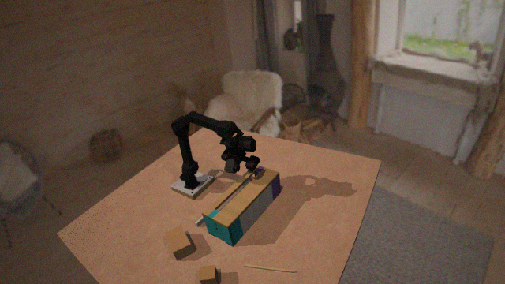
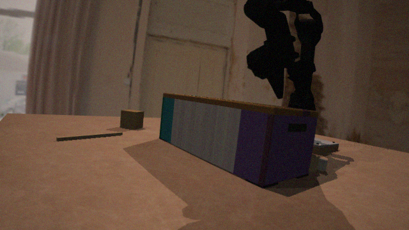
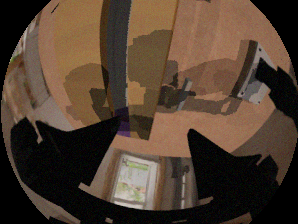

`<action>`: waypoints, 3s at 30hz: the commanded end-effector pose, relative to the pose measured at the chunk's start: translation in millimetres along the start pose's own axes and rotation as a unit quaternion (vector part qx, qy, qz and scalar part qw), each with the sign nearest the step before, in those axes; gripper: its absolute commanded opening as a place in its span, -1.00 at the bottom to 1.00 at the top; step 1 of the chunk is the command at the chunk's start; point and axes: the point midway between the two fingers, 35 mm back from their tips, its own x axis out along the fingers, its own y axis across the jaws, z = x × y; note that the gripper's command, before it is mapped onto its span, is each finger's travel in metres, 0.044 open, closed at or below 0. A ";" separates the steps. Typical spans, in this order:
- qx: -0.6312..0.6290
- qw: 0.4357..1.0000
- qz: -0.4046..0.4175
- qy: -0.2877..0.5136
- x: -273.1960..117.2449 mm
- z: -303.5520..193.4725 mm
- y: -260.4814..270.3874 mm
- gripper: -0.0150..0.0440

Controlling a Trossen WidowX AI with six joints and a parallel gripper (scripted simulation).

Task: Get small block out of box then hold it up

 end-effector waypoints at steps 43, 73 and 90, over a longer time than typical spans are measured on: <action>-0.981 0.032 -0.123 -0.146 3.2 -42.5 -20.3 0.47; -0.705 -0.661 -0.252 -0.045 3.3 -58.3 -38.3 0.47; -0.660 -0.705 -0.258 -0.030 3.2 -59.0 -39.1 0.47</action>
